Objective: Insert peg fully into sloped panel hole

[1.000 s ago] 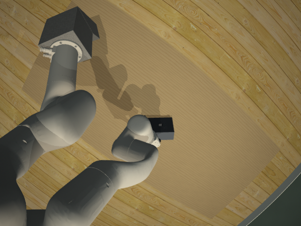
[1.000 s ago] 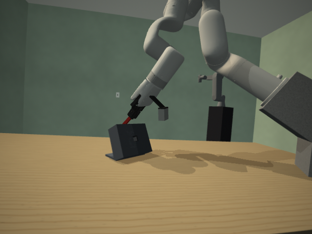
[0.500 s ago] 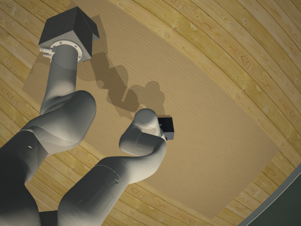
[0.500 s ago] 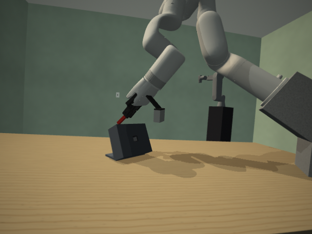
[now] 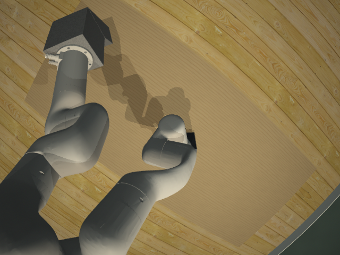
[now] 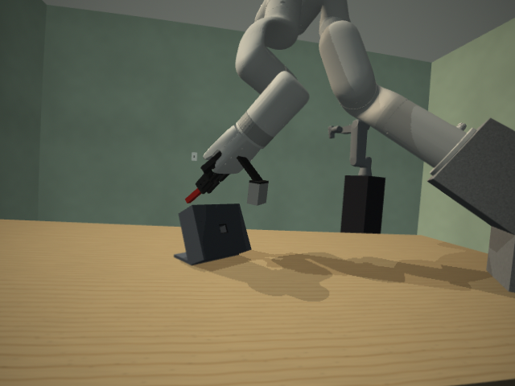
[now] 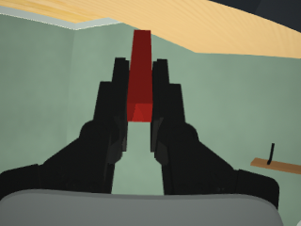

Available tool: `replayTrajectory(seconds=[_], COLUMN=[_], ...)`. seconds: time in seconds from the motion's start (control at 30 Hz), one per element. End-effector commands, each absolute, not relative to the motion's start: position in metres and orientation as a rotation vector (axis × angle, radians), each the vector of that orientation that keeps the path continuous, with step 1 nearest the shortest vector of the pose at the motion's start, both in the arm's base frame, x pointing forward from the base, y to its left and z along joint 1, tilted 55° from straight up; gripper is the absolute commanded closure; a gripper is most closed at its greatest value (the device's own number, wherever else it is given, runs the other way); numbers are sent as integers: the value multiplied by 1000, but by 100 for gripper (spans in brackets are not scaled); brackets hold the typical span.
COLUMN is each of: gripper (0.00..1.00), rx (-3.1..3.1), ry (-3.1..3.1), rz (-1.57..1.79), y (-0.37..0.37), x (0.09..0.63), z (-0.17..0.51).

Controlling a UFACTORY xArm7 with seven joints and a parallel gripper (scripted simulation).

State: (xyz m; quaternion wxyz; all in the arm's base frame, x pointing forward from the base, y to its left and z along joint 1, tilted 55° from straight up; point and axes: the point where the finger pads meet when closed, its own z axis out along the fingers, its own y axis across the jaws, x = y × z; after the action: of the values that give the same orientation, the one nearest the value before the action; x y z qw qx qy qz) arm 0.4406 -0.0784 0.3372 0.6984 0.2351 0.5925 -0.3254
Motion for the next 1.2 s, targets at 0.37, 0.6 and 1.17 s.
replayTrajectory(seconds=[0.37,0.6,1.17], gripper=[100,100,100], rx=[511,506,409], ry=[1264,1244,1268], rz=[-691,-662,-642], y=[-51,-35,12], x=[455,462,471], z=[330,322,292])
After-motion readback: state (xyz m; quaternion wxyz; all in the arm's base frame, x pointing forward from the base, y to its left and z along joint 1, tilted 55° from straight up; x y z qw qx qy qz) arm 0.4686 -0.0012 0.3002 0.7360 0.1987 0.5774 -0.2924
